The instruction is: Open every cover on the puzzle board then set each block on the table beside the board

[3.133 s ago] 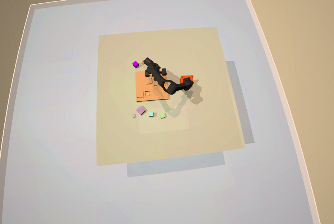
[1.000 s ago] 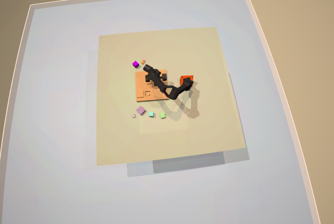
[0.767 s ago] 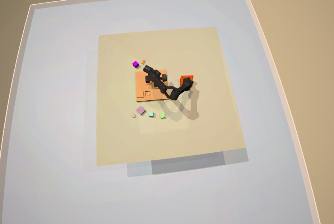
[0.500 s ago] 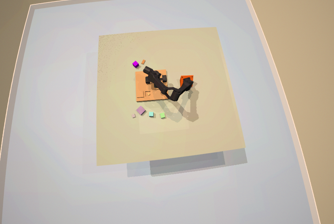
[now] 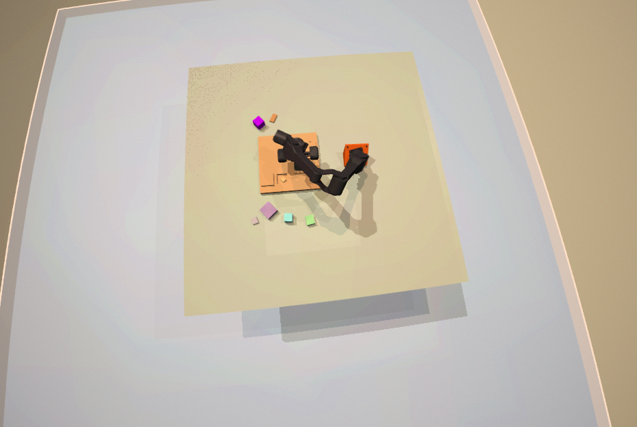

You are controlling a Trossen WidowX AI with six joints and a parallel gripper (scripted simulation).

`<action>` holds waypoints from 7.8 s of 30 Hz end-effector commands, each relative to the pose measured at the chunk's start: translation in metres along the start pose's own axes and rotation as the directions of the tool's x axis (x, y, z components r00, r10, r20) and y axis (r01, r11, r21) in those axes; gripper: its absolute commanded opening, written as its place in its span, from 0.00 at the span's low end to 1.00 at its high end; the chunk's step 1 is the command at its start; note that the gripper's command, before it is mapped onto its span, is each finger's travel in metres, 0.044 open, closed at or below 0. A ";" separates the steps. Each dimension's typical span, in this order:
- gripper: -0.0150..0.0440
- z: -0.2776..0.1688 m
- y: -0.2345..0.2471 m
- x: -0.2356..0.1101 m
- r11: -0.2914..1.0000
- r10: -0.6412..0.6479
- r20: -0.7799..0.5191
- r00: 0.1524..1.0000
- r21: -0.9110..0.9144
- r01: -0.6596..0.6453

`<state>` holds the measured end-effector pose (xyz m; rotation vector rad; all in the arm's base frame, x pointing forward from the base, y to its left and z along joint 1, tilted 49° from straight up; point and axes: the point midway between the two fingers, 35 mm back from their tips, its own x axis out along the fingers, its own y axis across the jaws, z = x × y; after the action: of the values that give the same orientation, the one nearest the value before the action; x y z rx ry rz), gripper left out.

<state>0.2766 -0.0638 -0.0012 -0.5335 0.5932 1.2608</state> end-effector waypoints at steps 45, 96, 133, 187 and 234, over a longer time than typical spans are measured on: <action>0.25 0.019 0.001 -0.038 1.000 0.002 0.007 1.000 0.005 -0.002; 0.25 -0.022 0.098 -0.057 -1.000 0.006 0.005 1.000 -0.008 0.006; 0.25 -0.023 0.096 -0.038 -1.000 0.005 0.003 1.000 -0.009 0.005; 0.25 -0.016 0.082 0.001 -1.000 0.005 0.008 1.000 -0.007 0.005; 0.25 -0.020 0.033 0.002 -1.000 0.003 0.008 1.000 -0.005 0.003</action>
<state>0.2387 -0.0671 -0.0189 2.0081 1.5777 -0.7381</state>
